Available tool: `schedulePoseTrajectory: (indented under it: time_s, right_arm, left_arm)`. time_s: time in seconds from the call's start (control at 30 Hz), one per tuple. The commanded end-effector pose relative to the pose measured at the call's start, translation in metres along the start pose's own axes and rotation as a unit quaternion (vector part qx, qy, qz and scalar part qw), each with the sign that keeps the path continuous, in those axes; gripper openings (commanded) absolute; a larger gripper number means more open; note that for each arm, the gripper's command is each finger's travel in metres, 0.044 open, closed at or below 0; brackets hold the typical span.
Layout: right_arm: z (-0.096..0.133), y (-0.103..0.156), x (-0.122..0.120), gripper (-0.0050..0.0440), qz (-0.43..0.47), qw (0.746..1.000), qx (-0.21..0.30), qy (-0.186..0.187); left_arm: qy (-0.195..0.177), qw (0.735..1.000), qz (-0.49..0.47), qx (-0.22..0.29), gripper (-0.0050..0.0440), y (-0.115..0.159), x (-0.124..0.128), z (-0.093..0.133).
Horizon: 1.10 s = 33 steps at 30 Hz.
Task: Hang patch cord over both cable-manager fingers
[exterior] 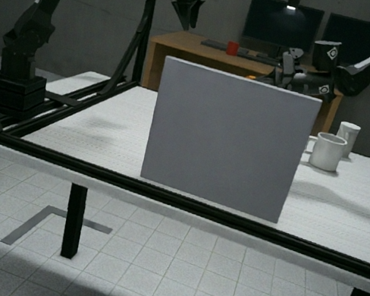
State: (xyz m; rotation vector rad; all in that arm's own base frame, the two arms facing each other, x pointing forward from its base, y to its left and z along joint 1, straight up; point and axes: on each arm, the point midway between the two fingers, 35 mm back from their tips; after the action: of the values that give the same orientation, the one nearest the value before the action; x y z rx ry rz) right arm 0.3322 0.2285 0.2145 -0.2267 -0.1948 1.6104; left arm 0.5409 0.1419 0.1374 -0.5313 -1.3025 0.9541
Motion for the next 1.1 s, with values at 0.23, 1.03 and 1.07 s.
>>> schedulePoseTrajectory:
  time_s: [0.23, 1.03, 1.07]
  right_arm:
    - [0.0090, 0.0000, -0.0021, 0.0440, -0.004, 1.000, -0.009, -0.007]
    - [0.0090, 0.0000, -0.0021, 0.0440, -0.004, 1.000, -0.009, -0.007]
    - [0.0090, 0.0000, -0.0021, 0.0440, -0.004, 1.000, -0.009, -0.007]
  left_arm:
    - [-0.010, 1.000, 0.003, -0.011, 0.0025, -0.0115, 0.0093, -0.0016]
    - [-0.010, 1.000, 0.006, -0.009, 0.0025, -0.0111, 0.0109, -0.0030]
    - [-0.009, 1.000, 0.006, -0.009, 0.0025, -0.0111, 0.0109, -0.0031]
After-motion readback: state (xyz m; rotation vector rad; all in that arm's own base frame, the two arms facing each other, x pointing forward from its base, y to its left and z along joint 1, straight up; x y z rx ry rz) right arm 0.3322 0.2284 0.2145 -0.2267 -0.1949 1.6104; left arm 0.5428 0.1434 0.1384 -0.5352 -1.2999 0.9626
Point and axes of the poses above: on each arm, the point midway between the two fingers, 35 mm back from their tips, its own z axis back along the fingers, its own x axis across the jaws, y = z × x, and after that the axes turned 6 degrees about z, right-handed
